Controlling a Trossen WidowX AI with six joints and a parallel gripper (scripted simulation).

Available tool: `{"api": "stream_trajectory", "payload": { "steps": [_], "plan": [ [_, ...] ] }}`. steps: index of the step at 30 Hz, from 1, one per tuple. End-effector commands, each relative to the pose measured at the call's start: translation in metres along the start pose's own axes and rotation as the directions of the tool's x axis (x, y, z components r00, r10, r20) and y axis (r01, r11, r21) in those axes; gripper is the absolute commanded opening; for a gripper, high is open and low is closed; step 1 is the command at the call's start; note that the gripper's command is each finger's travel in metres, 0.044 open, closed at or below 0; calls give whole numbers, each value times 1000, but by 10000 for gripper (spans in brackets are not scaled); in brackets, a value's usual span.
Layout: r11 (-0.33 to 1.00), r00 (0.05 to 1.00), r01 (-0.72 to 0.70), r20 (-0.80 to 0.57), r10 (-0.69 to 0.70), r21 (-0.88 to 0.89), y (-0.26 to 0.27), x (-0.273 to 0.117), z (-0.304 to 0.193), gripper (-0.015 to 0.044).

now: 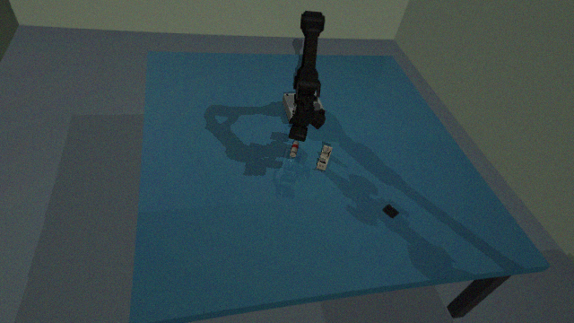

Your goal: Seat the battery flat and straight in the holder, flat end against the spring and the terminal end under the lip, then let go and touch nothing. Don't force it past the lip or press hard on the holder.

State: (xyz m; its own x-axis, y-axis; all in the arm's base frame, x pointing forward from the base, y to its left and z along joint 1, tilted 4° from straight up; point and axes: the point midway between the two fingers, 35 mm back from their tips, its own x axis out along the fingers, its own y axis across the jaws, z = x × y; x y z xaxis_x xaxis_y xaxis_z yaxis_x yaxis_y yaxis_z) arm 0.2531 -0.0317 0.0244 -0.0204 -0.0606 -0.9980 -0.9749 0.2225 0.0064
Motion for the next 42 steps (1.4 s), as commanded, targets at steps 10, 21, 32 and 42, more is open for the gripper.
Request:
{"api": "stream_trajectory", "payload": {
  "steps": [10, 21, 32, 42],
  "plan": [
    [1000, 1000, 5, -2, -5, -2, -7, -60, 0, 0],
    [1000, 1000, 1, 0, -1, -6, -4, -78, 0, 0],
    [857, 1000, 4, -1, -4, 516, -15, -55, 0, 184],
    [46, 1000, 3, -3, -8, 999, -28, -13, -2, 244]
  ]
}}
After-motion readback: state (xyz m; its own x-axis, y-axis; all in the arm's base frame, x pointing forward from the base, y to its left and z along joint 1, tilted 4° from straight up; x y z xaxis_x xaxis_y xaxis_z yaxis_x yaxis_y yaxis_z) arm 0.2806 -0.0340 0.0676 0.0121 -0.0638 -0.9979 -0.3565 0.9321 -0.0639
